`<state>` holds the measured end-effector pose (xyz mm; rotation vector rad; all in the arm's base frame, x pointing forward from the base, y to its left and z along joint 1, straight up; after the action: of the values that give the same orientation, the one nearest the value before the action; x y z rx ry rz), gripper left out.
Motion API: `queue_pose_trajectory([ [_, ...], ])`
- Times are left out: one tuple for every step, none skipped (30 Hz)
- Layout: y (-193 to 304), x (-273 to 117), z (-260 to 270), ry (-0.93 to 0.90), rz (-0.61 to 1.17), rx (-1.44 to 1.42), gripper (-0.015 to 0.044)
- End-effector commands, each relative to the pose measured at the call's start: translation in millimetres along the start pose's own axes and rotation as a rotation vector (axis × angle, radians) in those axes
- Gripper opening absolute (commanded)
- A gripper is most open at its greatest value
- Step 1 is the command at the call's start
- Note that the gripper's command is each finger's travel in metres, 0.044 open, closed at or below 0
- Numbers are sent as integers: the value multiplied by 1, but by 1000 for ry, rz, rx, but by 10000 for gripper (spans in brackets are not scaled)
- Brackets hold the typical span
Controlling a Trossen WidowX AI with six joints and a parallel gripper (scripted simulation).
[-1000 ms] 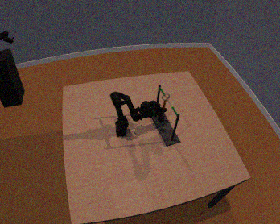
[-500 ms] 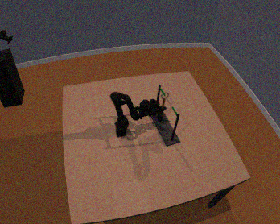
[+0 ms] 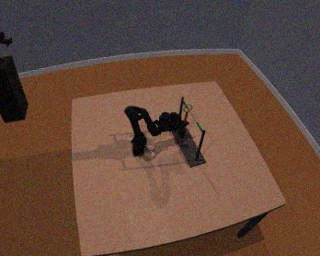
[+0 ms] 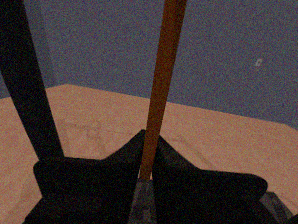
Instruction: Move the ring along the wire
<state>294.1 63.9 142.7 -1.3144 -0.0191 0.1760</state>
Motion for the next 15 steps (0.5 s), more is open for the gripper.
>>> queue_pose_trajectory([
  [-3, -4, 4, 5, 21, 8, -150],
  [-3, -5, 5, 8, 32, 9, -150],
  [-3, -7, 6, 10, 43, 9, -150],
  [-4, -8, 6, 13, 54, 10, -150],
  [-4, -9, 7, 16, 67, 11, -150],
  [-4, -9, 7, 16, 67, 11, -150],
  [-3, -10, 7, 16, 69, 11, -150],
  [-3, -10, 7, 17, 71, 11, -150],
  [-2, -10, 7, 17, 74, 11, -150],
  [-1, -11, 7, 18, 77, 11, -150],
  [0, -11, 7, 19, 82, 12, -150],
  [1, -12, 7, 20, 86, 12, -150],
  [2, -12, 7, 22, 91, 12, -150],
  [3, -13, 7, 23, 96, 12, -150],
  [4, -13, 7, 24, 100, 12, -150],
])
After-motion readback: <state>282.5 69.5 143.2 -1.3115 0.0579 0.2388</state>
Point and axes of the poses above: the point midway between the two fingers, 35 mm back from their tips, its own x axis out along the fingers, its own z axis across the jaws, y = z × x, the point moved 3 cm from there along -x, back along the fingers, and after that the axes turned 15 degrees about x, right-handed, at the moved point
